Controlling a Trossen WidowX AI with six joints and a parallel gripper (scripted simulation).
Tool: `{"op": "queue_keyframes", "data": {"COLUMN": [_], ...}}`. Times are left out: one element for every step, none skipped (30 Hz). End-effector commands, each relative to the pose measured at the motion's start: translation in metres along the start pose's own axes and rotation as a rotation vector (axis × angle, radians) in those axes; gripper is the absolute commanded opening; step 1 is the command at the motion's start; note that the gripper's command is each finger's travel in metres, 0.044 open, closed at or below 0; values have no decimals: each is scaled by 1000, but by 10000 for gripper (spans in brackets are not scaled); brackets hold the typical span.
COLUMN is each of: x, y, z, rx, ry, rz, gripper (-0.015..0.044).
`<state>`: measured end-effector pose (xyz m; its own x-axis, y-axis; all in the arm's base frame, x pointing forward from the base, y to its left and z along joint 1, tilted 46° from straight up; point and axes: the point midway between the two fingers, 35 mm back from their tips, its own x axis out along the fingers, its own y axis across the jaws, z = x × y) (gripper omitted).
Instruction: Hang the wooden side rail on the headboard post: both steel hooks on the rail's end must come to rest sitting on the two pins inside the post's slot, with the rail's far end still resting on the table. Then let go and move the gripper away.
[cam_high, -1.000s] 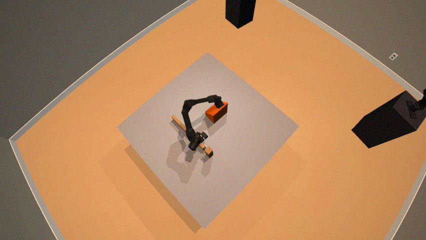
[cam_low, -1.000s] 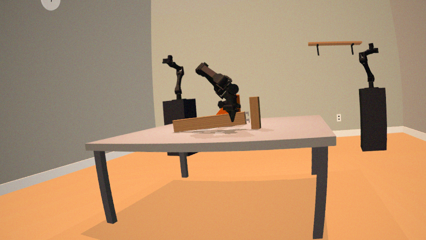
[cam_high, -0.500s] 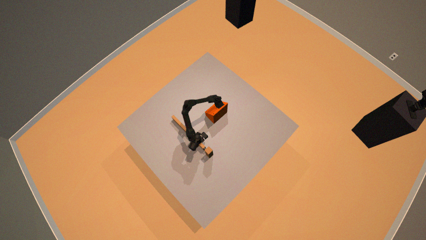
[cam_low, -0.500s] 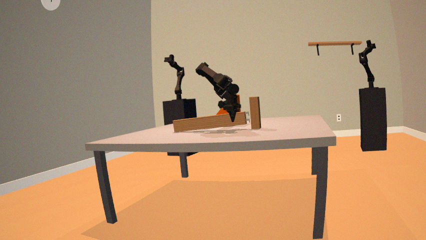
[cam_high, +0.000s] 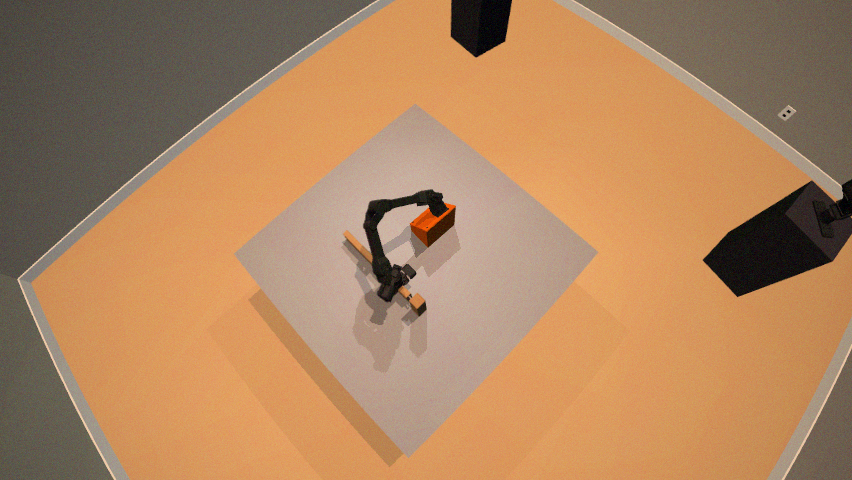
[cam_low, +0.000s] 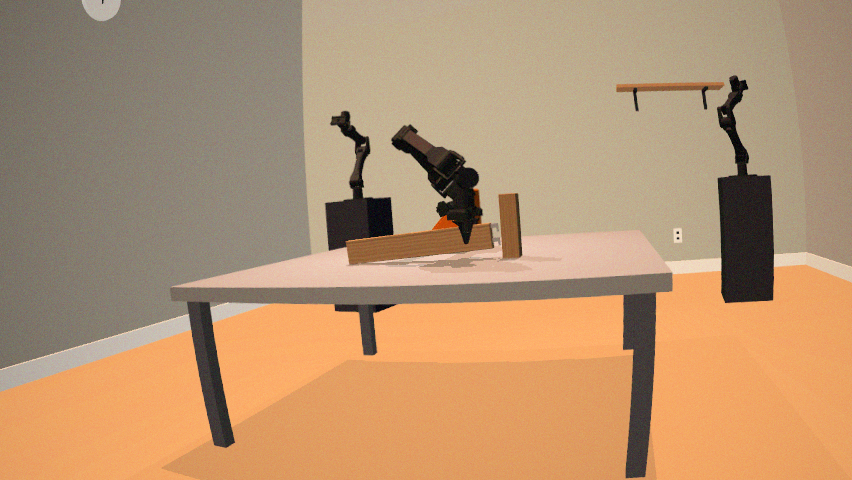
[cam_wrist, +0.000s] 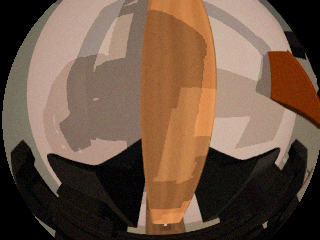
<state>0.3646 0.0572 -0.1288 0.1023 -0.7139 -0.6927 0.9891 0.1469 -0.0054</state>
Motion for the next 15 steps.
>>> {"op": "queue_keyframes", "data": {"x": [-5, -5, -4, -4, -4, -4, -4, -4, -4, -4, -4, -4, -4, -4, -4], "y": [0, 0, 0, 0, 0, 0, 0, 0, 0, 1, 1, 1, 1, 1, 1], "z": [-4, -4, -4, -5, -5, -5, -5, -5, -5, -5, -5, -5, -6, -6, -6], "rx": [-4, -4, -4, -4, -4, -4, -4, -4, -4, -4, -4, -4, -4, -4, -4], "ry": [4, 4, 4, 4, 4, 4, 4, 4, 4, 4, 4, 4, 4, 4, 4], "rz": [9, 9, 9, 9, 9, 9, 9, 9, 9, 9, 9, 9, 9, 9, 9], "gripper": [0, 0, 0, 0, 0, 0, 0, 0, 0, 0, 0, 0, 0, 0, 0]}}
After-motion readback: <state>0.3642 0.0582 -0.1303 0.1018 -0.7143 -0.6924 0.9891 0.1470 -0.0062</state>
